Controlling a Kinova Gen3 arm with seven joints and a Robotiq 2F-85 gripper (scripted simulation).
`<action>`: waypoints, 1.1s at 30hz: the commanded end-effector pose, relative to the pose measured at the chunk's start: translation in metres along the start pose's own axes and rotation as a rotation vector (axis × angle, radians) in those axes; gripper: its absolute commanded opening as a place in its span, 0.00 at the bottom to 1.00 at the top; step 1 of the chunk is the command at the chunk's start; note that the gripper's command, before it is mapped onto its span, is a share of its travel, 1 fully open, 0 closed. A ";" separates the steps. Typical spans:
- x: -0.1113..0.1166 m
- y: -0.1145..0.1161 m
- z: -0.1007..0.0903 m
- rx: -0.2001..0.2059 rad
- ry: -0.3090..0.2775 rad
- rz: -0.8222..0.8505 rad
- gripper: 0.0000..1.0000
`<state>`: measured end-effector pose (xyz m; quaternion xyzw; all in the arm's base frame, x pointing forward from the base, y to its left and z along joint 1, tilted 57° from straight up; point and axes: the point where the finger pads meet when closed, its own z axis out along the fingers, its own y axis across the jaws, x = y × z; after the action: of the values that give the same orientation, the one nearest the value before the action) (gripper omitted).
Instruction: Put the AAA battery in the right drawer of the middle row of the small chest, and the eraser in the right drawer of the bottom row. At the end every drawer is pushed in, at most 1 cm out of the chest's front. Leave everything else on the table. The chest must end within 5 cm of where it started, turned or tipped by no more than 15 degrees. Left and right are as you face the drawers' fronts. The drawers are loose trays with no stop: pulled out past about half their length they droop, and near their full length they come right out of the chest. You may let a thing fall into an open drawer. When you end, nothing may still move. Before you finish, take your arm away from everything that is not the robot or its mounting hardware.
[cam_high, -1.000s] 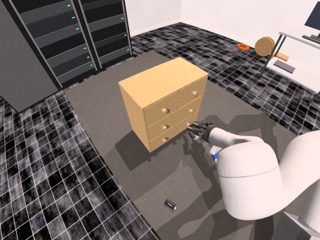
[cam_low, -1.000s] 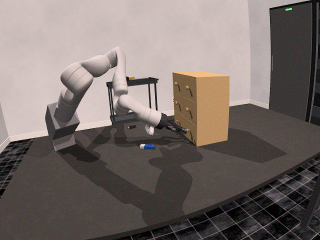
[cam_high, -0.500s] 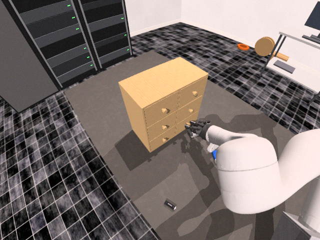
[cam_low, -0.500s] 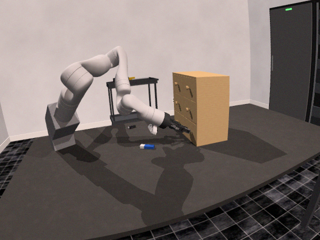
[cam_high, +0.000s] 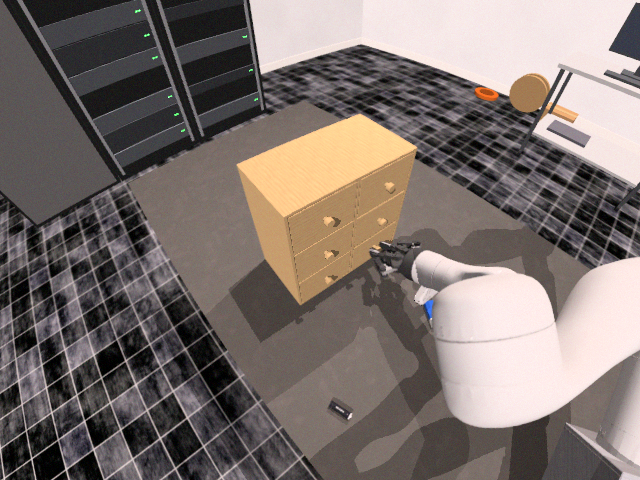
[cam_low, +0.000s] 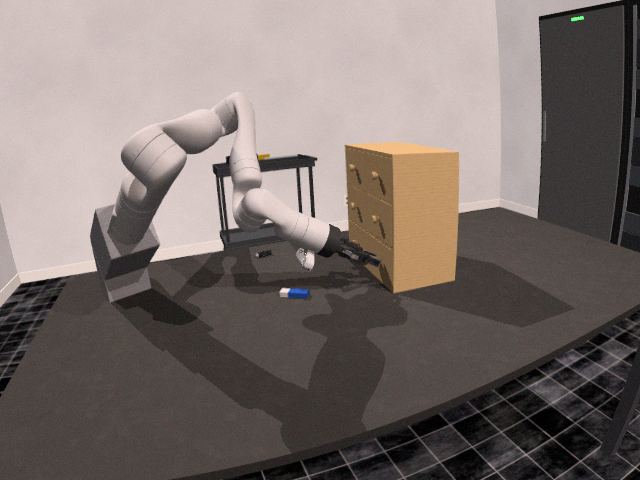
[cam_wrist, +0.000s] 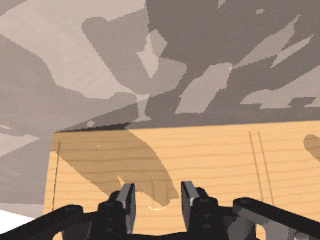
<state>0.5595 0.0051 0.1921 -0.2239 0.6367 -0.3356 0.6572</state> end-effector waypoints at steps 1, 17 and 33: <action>0.001 -0.001 0.001 0.002 0.004 -0.003 0.33; 0.001 -0.001 0.001 0.002 0.004 -0.003 0.13; 0.001 -0.001 0.001 0.002 0.004 -0.003 0.13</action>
<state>0.5595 0.0052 0.1922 -0.2239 0.6366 -0.3356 0.6572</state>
